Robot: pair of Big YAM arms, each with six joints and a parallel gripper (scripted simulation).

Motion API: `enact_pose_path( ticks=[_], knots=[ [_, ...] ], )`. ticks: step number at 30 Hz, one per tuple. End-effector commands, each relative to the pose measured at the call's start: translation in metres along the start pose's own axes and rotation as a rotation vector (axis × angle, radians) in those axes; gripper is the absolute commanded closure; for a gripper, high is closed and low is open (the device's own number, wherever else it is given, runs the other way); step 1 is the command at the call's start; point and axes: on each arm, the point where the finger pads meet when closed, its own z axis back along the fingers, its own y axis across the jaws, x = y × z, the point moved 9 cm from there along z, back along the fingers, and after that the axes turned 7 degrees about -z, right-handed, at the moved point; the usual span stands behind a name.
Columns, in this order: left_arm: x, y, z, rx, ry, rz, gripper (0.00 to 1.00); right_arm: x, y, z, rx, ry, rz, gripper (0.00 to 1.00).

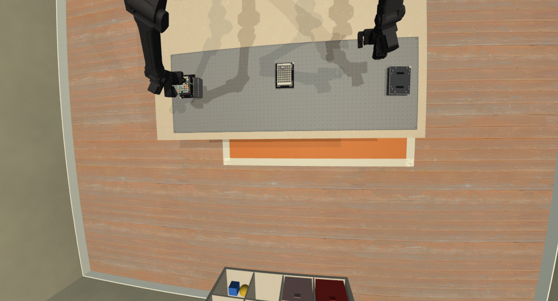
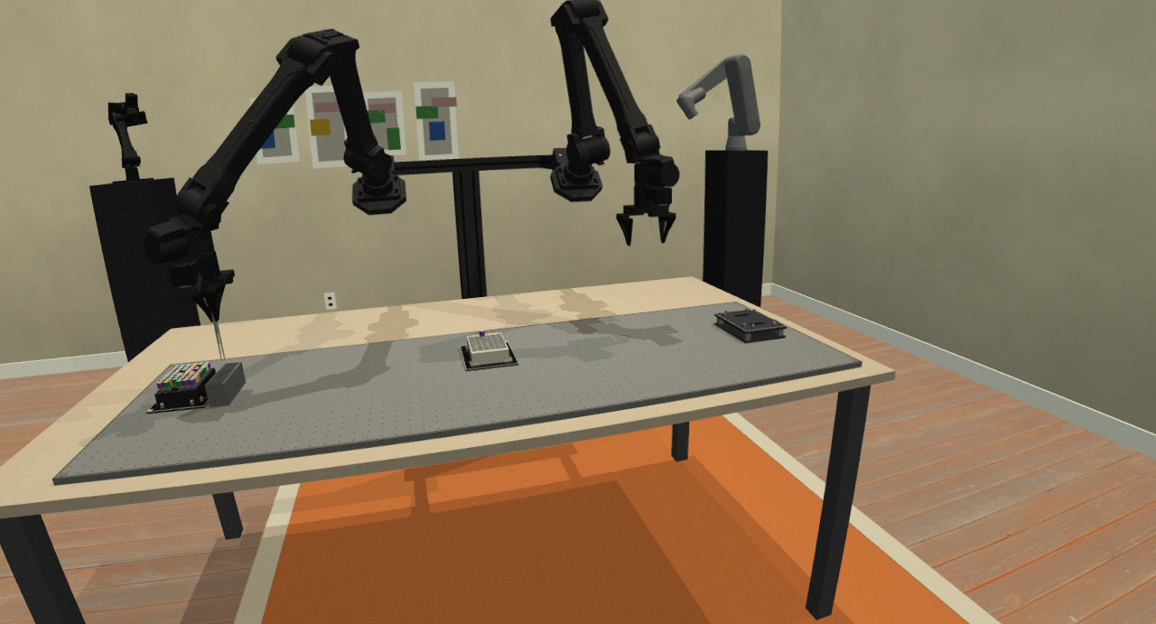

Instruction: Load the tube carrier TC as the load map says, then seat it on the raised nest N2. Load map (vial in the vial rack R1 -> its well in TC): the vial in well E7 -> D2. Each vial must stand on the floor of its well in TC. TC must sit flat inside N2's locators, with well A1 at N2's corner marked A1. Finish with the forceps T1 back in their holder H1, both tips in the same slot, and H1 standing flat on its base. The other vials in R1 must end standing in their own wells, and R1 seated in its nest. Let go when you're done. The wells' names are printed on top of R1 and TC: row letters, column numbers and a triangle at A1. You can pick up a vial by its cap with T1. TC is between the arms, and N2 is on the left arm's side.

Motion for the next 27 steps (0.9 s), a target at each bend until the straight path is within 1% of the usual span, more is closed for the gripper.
enact_pose_path(
  ticks=[1, 21, 27],
  knots=[
    [0.0064, 0.0024, 0.0024, 0.005, -0.016, -0.015, 0.0, 0.007, 0.0096, 0.0009, 0.001, -0.014, 0.014, 0.93],
    [0.0064, 0.0024, 0.0024, 0.005, -0.016, -0.015, 0.0, 0.0082, 0.0098, 0.0024, 0.0, -0.016, 0.015, 0.93],
    [0.0064, 0.0024, 0.0024, 0.005, -0.016, -0.015, 0.0, 0.0075, 0.0083, -0.0023, 0.001, -0.013, 0.012, 0.93]
  ],
)
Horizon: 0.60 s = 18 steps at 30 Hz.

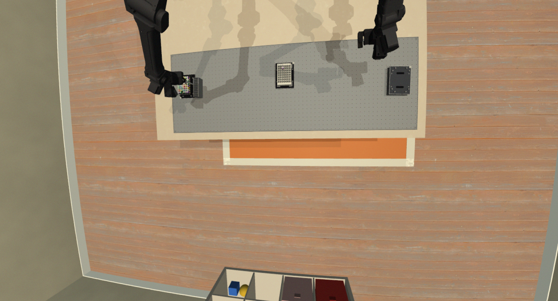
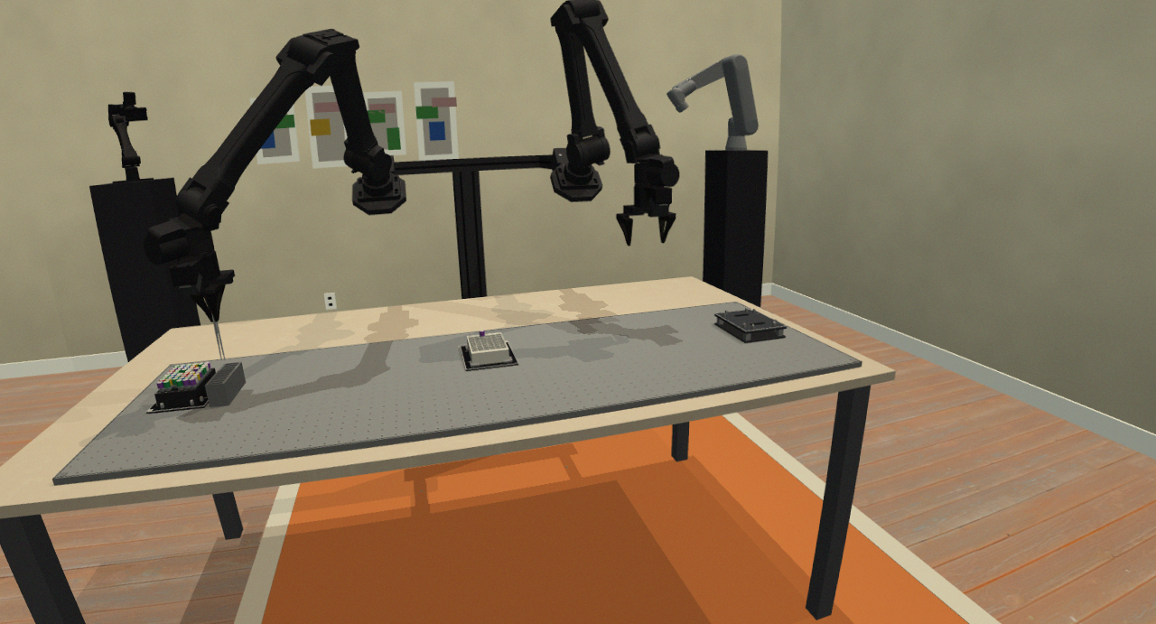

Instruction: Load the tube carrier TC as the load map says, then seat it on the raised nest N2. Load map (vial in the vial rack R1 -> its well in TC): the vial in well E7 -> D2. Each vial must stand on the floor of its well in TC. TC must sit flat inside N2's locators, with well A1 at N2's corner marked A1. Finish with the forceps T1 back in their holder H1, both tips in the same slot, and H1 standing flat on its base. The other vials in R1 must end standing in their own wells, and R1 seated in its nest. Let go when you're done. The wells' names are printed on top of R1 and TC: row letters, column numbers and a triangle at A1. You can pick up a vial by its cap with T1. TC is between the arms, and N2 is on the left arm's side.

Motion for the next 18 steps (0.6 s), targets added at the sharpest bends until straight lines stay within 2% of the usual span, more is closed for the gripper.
enact_pose_path(
  ticks=[1, 12, 18],
  knots=[
    [0.006, 0.002, 0.002, 0.005, -0.016, -0.015, 0.0, 0.006, 0.008, -0.004, 0.004, -0.008, 0.01, 0.93],
    [0.006, 0.002, 0.002, 0.005, -0.016, -0.015, 0.0, 0.0, 0.008, -0.015, 0.013, 0.009, 0.003, 0.93],
    [0.006, 0.002, 0.002, 0.005, -0.016, -0.015, 0.0, 0.007, 0.006, -0.013, 0.006, -0.006, 0.01, 0.93]
  ],
)
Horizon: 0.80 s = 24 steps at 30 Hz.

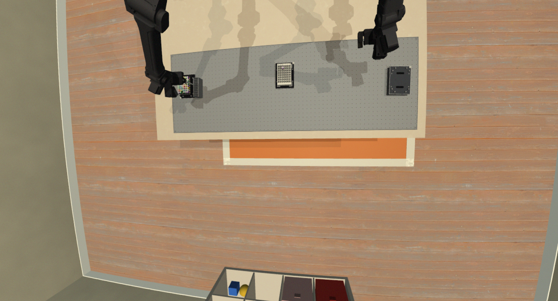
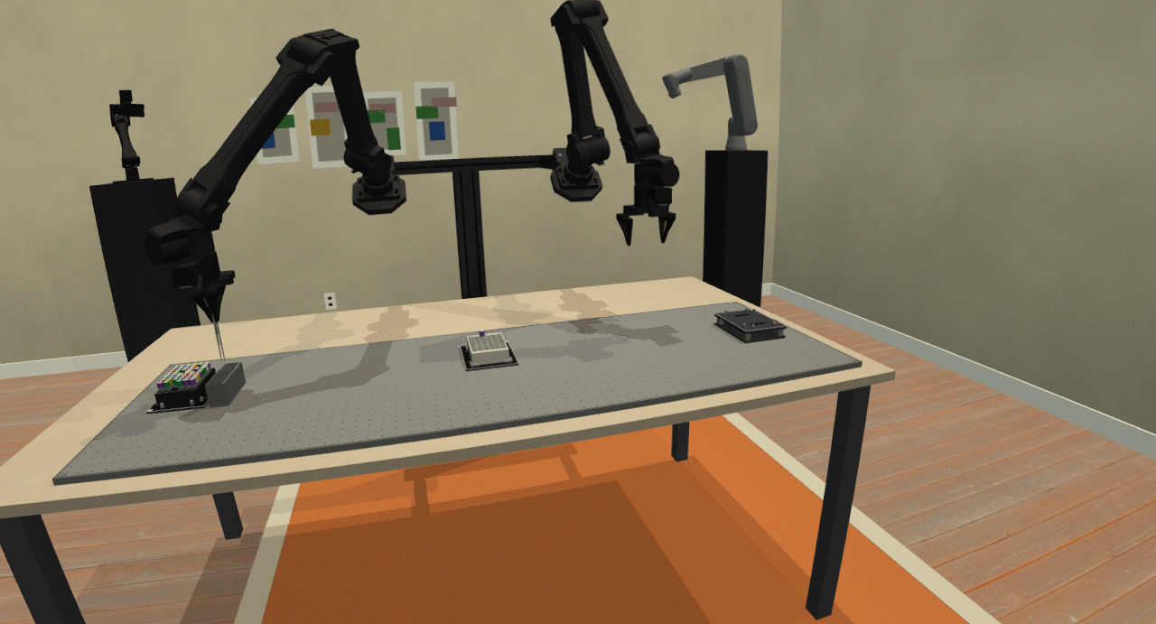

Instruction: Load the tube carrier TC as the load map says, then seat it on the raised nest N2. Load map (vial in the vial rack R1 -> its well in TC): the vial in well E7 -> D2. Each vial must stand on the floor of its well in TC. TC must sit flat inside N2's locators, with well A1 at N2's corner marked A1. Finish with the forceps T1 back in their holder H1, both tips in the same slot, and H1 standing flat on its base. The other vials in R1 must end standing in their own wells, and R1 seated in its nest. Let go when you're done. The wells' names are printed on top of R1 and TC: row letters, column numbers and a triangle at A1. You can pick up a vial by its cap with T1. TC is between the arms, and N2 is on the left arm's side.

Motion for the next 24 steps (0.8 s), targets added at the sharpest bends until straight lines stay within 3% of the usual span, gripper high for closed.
enact_pose_path(
  ticks=[1, 24],
  knots=[
    [0.0064, 0.0024, 0.0024, 0.005, -0.016, -0.015, 0.0, 0.0057, 0.0046, -0.0119, 0.009, 0.0, 0.007, 0.93],
    [0.0064, 0.0024, 0.0024, 0.005, -0.016, -0.015, 0.0, -0.0042, 0.0067, -0.0211, 0.016, 0.015, 0.0, 0.93]
  ],
)
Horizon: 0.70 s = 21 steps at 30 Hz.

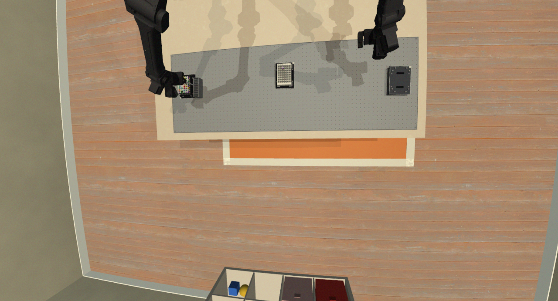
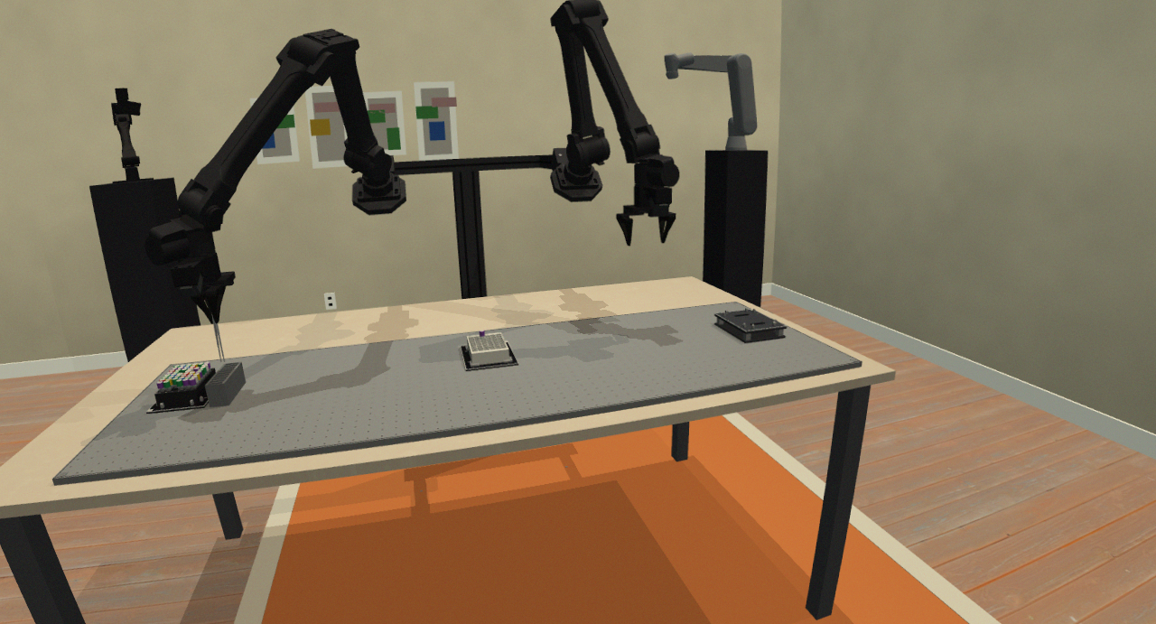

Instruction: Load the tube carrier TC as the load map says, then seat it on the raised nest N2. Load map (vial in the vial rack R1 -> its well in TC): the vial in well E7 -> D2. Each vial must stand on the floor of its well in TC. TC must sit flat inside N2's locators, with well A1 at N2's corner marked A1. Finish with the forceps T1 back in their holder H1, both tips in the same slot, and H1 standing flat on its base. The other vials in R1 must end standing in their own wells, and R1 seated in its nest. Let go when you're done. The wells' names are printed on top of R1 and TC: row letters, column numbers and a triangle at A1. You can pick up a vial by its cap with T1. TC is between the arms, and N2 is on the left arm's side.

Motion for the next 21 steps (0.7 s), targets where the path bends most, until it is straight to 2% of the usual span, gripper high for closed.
enact_pose_path(
  ticks=[1, 21],
  knots=[
    [0.0064, 0.0024, 0.0024, 0.005, -0.016, -0.015, 0.0, -0.0037, 0.006, -0.0192, 0.019, 0.02, -0.003, 0.93],
    [0.0064, 0.0024, 0.0024, 0.005, -0.016, -0.015, 0.0, -0.0043, 0.0056, -0.0234, 0.017, 0.016, -0.001, 0.93]
  ],
)
